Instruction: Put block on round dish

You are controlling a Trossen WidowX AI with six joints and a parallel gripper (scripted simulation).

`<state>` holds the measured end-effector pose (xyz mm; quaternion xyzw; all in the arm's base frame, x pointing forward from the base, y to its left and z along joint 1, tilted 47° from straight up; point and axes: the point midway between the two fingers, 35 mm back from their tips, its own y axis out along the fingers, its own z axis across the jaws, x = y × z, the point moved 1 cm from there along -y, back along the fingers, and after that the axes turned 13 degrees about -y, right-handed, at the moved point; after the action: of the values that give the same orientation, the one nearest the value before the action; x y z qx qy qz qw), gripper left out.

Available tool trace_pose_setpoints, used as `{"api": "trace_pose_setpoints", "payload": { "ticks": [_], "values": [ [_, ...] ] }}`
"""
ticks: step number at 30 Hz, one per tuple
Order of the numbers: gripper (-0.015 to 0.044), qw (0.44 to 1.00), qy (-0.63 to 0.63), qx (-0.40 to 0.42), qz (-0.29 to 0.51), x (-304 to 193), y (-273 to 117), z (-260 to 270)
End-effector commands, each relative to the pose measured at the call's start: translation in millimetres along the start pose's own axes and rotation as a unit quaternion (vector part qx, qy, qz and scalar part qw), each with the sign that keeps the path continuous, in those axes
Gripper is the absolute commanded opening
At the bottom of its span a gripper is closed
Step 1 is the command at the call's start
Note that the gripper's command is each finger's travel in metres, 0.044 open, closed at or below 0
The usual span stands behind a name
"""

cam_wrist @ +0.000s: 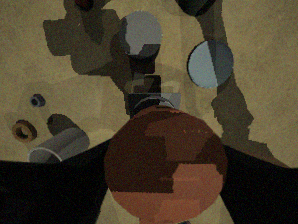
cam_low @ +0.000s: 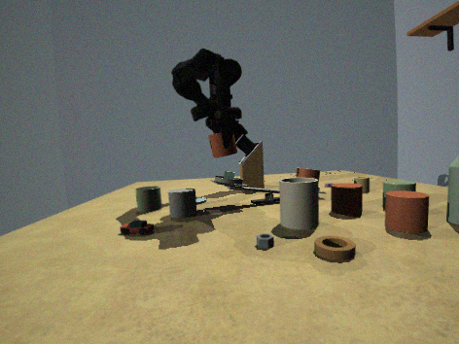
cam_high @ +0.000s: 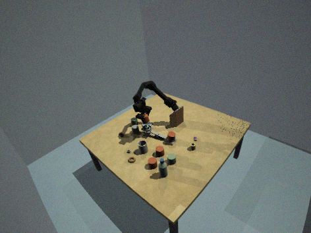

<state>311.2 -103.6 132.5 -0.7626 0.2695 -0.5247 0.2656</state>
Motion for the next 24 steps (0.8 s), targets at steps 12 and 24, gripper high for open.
{"api": "trace_pose_setpoints", "payload": {
  "ticks": [12,24],
  "values": [
    [0.0000,1.000,-0.001,0.001,0.000,0,0,0],
    [0.0000,1.000,0.002,0.005,0.030,30,26,-43]
  ]
}}
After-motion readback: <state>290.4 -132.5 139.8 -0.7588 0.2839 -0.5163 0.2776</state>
